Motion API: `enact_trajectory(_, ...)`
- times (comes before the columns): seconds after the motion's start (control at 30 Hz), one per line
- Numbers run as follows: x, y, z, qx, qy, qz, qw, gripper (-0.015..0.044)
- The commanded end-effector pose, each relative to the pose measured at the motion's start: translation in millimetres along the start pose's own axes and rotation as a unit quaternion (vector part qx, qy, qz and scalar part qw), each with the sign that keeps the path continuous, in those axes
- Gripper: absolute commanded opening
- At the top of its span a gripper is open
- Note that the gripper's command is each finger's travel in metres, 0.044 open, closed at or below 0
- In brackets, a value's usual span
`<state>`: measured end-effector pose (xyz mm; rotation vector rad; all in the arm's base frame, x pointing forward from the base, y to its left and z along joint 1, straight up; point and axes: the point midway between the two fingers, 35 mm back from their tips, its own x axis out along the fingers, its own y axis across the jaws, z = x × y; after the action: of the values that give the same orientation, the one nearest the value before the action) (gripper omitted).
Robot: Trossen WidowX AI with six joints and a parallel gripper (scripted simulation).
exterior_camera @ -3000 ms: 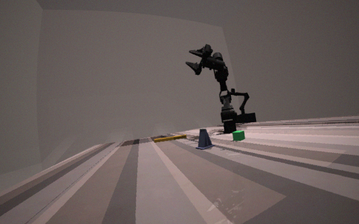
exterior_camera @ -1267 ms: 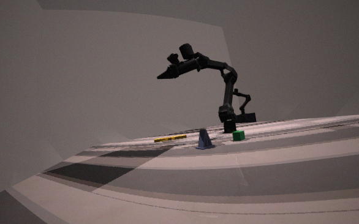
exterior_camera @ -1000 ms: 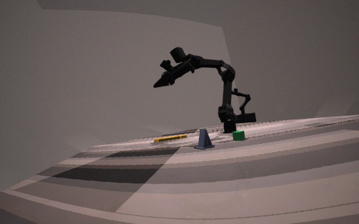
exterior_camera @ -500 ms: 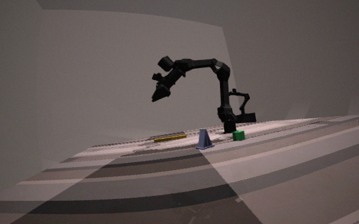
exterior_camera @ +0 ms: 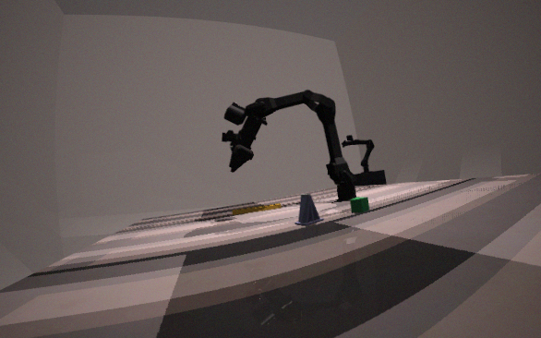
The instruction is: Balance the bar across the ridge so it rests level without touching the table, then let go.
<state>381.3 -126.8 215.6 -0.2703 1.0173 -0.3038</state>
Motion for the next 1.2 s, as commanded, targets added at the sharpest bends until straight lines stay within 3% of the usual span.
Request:
enact_trajectory(0.0, 13, -8, -8, 0.005, 0.029, 0.011, 0.999, 0.0315)
enact_trajectory(0.87, 76, -46, -89, 0.115, 0.259, 0.138, 0.949, 0.0315)
enact_trajectory(1.17, 92, -41, -101, 0.123, 0.27, 0.148, 0.944, 0.0315)
